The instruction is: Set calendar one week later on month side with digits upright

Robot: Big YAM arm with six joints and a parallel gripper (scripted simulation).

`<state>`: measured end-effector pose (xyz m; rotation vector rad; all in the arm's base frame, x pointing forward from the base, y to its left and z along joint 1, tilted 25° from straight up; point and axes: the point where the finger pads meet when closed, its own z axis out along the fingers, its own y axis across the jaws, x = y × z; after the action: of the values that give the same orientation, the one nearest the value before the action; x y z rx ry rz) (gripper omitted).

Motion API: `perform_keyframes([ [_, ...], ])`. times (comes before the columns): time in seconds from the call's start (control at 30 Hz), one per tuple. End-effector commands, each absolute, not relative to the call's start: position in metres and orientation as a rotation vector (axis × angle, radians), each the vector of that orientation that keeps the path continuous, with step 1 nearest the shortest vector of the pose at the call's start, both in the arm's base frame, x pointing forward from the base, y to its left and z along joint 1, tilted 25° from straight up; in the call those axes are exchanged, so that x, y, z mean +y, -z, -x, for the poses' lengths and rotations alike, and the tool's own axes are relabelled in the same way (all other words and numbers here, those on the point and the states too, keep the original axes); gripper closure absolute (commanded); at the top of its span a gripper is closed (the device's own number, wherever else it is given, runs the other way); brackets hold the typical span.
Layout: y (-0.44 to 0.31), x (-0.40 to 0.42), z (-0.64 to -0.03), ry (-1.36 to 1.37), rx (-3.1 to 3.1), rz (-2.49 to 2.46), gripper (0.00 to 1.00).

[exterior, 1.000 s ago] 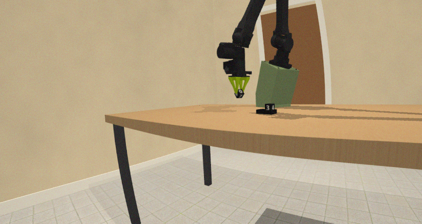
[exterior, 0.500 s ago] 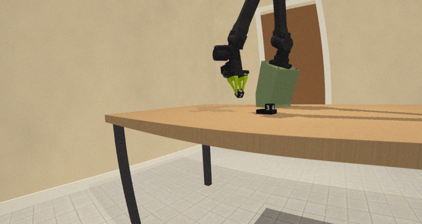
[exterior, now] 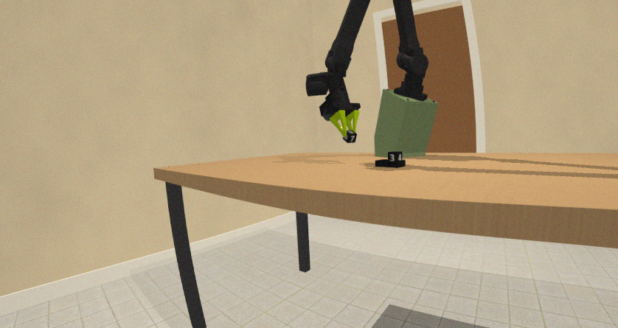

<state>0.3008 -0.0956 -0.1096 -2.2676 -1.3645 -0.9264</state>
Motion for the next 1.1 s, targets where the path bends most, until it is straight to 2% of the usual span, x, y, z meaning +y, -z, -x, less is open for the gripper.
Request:
perform_keyframes([
  [0.0, 0.1132, -0.1100, -0.3029, 0.991, -1.357, 2.228, 0.75],
  [0.73, 0.1158, -0.1110, -0.2995, 1.354, -1.163, 1.905, 0.75],
  [1.07, 0.1071, -0.1149, -0.3060, 1.377, -1.197, 1.895, 0.75],
])
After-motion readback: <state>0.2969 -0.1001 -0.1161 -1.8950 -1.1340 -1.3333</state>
